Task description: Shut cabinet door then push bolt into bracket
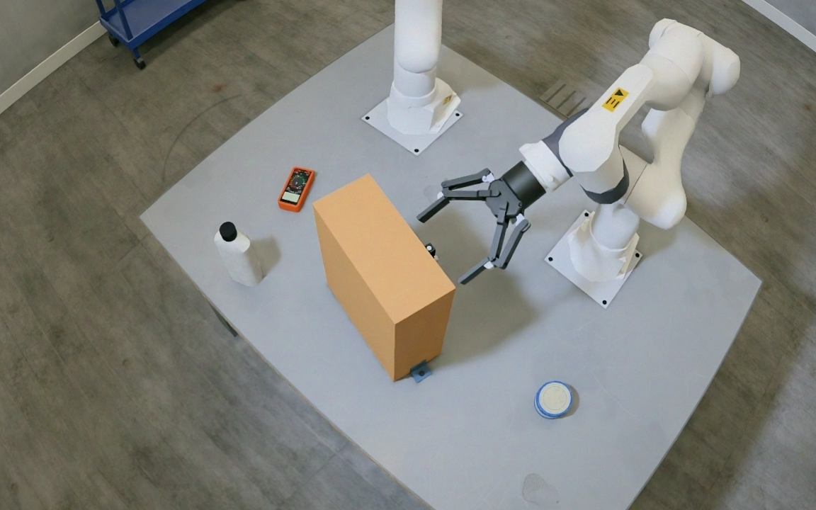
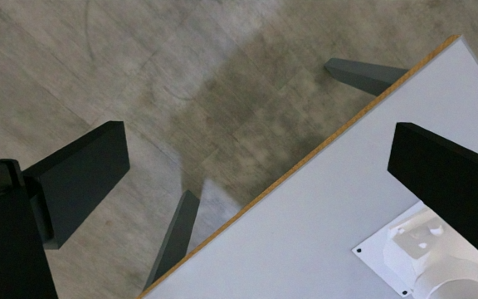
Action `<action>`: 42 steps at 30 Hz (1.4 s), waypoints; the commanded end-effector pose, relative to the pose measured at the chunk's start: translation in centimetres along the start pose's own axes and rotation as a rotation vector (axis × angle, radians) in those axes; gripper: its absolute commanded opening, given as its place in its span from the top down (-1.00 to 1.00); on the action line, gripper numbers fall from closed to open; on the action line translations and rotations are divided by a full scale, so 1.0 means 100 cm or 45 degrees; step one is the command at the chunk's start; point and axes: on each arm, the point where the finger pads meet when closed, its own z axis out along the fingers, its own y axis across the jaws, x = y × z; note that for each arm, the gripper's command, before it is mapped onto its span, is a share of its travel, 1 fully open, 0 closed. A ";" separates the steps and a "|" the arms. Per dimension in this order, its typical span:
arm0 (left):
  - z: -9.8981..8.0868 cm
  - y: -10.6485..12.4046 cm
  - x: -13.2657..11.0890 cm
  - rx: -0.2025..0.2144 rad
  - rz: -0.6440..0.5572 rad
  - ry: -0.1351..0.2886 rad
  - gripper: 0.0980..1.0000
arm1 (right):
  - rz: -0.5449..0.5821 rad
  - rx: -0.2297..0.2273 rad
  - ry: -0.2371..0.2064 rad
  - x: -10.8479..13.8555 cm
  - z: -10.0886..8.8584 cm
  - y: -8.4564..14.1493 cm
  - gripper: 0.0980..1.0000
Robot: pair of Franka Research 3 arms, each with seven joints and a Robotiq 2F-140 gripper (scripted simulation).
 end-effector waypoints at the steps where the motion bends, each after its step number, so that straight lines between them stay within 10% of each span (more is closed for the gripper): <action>1: 0.000 0.000 -0.001 0.001 -0.004 -0.002 -1.00 | 0.000 0.000 0.000 0.000 0.000 0.000 -1.00; 42: -0.035 0.000 0.019 0.001 -0.004 -0.002 -1.00 | 0.000 0.000 0.000 0.000 0.000 0.000 -1.00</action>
